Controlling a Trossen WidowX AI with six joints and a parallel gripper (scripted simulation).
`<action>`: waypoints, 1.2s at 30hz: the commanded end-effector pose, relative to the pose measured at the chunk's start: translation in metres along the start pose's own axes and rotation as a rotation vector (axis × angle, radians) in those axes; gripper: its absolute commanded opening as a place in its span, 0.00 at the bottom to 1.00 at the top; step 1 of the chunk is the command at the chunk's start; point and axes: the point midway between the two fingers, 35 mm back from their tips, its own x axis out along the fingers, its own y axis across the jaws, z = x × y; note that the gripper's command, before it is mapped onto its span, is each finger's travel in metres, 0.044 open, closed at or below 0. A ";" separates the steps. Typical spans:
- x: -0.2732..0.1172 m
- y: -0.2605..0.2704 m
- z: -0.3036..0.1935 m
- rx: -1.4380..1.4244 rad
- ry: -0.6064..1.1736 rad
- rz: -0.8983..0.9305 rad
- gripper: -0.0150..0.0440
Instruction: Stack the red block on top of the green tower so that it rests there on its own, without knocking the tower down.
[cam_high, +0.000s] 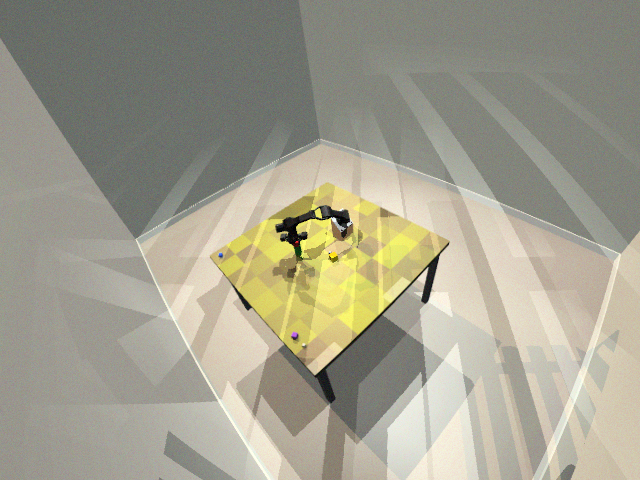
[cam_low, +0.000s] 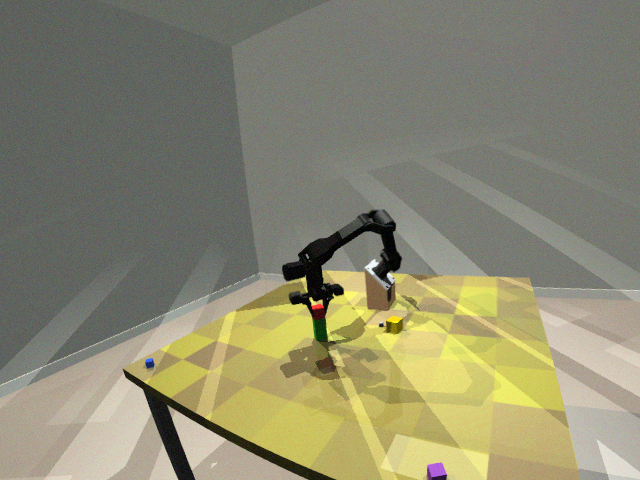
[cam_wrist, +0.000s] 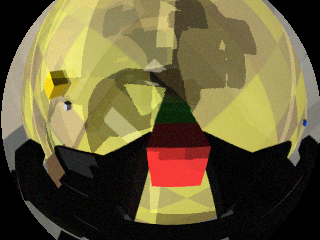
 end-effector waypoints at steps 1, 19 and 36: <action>0.000 0.000 0.001 0.007 -0.006 0.002 0.25; 0.000 0.000 0.000 0.002 0.000 0.000 0.97; 0.000 0.000 0.000 0.002 0.000 0.000 1.00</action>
